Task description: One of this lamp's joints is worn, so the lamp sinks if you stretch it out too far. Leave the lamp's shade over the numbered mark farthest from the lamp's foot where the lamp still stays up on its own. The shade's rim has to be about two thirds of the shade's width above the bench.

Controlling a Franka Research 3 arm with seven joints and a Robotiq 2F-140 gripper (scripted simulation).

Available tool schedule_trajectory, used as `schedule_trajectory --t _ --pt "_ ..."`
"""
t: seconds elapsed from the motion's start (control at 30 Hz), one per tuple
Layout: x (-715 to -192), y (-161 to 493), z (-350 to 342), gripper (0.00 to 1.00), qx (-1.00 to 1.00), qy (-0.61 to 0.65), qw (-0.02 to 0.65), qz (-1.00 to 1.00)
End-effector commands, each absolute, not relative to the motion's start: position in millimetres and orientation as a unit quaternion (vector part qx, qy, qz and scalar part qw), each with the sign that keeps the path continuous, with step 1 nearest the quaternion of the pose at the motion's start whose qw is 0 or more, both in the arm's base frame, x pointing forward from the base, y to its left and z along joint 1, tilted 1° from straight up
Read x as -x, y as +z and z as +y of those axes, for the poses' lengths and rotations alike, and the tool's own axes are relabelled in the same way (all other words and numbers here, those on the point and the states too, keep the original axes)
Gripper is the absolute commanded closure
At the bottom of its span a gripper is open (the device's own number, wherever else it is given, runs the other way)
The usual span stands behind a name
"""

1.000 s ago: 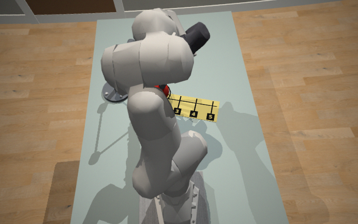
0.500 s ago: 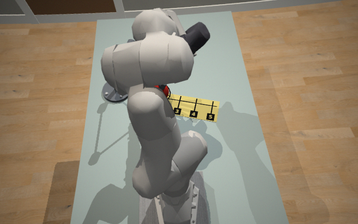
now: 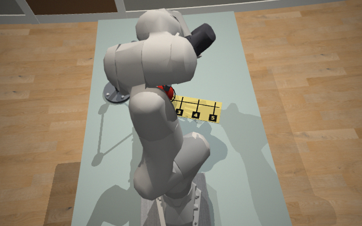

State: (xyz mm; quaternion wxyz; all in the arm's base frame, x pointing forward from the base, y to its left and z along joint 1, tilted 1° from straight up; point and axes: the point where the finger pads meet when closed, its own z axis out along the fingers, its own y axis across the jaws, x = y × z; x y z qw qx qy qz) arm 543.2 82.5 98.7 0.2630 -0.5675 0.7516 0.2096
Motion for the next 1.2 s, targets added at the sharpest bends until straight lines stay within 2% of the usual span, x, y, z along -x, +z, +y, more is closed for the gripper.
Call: schedule_trajectory --t 0.0,0.67,1.17 --pt "-541 97 64 0.9 0.57 0.205 0.266 0.75" --pt "-534 91 21 0.9 0.576 0.205 0.265 0.745" --pt "-535 92 14 0.9 0.576 0.205 0.265 0.745"
